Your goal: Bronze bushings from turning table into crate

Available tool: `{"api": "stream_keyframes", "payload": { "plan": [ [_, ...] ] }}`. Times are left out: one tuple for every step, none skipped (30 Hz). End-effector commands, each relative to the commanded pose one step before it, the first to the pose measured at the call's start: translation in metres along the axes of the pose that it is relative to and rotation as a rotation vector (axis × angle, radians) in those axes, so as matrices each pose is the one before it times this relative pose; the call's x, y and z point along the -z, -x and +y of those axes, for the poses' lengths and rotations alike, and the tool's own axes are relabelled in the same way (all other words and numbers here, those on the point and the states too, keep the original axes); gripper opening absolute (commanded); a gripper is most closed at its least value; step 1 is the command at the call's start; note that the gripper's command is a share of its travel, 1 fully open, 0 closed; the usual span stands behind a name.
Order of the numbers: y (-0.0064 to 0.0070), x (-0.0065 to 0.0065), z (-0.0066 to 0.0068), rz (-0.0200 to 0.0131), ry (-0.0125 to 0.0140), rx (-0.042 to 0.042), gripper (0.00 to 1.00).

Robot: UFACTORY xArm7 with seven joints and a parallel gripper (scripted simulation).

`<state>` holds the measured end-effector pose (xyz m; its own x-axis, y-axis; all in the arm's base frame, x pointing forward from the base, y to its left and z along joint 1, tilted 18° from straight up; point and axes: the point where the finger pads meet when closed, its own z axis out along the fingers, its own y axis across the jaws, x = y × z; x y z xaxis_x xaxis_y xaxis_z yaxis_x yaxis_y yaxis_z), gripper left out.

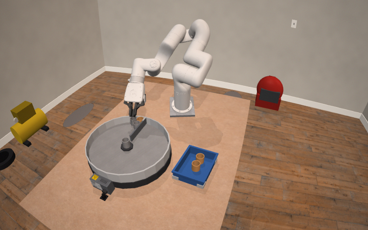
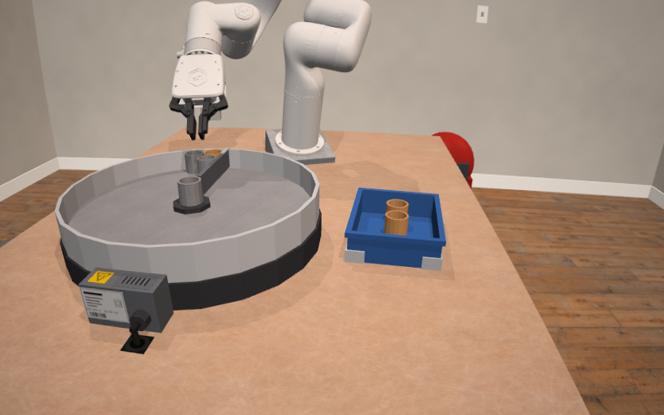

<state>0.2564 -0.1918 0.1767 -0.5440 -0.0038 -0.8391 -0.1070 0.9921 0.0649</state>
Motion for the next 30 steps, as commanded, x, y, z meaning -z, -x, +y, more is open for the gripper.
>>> {"api": "stream_keyframes", "payload": {
  "plan": [
    [0.00015, 0.00123, -0.00086, -0.00241, -0.00135, 0.0016, 0.1],
    [0.0, 0.0, 0.0, 0.0, 0.0, 0.0, 0.1],
    [0.0, 0.0, 0.0, 0.0, 0.0, 0.0, 0.1],
    [0.0, 0.0, 0.0, 0.0, 0.0, 0.0, 0.1],
    [0.0, 0.0, 0.0, 0.0, 0.0, 0.0, 0.1],
    [0.0, 0.0, 0.0, 0.0, 0.0, 0.0, 0.1],
    [-0.00001, 0.0, -0.00003, 0.00001, 0.0, 0.0, 0.1],
    [0.0, 0.0, 0.0, 0.0, 0.0, 0.0, 0.1],
    [0.0, 0.0, 0.0, 0.0, 0.0, 0.0, 0.1],
    [-0.00003, 0.00002, -0.00016, 0.00004, 0.0, 0.00001, 0.1],
    [-0.00006, 0.00005, -0.00033, 0.00009, 0.0, 0.00002, 0.1],
    [-0.00009, 0.00007, -0.00046, 0.00013, 0.0, 0.00002, 0.1],
    [-0.0001, 0.00008, -0.00051, 0.00014, 0.0, 0.00003, 0.1],
    [-0.00009, 0.00007, -0.00046, 0.00013, 0.0, 0.00002, 0.1],
    [-0.00006, 0.00005, -0.00033, 0.0001, 0.0, 0.00002, 0.1],
    [-0.00003, 0.00002, -0.00016, 0.00005, 0.0, 0.00001, 0.1],
    [-0.00001, 0.0, -0.00003, 0.00001, 0.0, 0.0, 0.1],
    [0.0, 0.0, 0.0, 0.0, 0.0, 0.0, 0.1],
    [0.0, 0.0, 0.0, 0.0, 0.0, 0.0, 0.1],
    [0.0, 0.0, 0.0, 0.0, 0.0, 0.0, 0.1],
    [0.0, 0.0, 0.0, 0.0, 0.0, 0.0, 0.1],
    [0.0, 0.0, 0.0, 0.0, 0.0, 0.0, 0.1],
    [0.0, 0.0, 0.0, 0.0, 0.0, 0.0, 0.1],
    [0.0, 0.0, 0.0, 0.0, 0.0, 0.0, 0.1],
    [0.0, 0.0, 0.0, 0.0, 0.0, 0.0, 0.1],
    [0.0, 0.0, 0.0, 0.0, 0.0, 0.0, 0.1],
    [0.0, 0.0, 0.0, 0.0, 0.0, 0.0, 0.1],
    [0.0, 0.0, 0.0, 0.0, 0.0, 0.0, 0.1],
    [-0.00018, -0.00022, 0.0, -0.00002, 0.00001, 0.0, 0.1],
    [-0.001, -0.00122, 0.0, -0.00007, 0.00004, 0.0, 0.1]
  ]
}}
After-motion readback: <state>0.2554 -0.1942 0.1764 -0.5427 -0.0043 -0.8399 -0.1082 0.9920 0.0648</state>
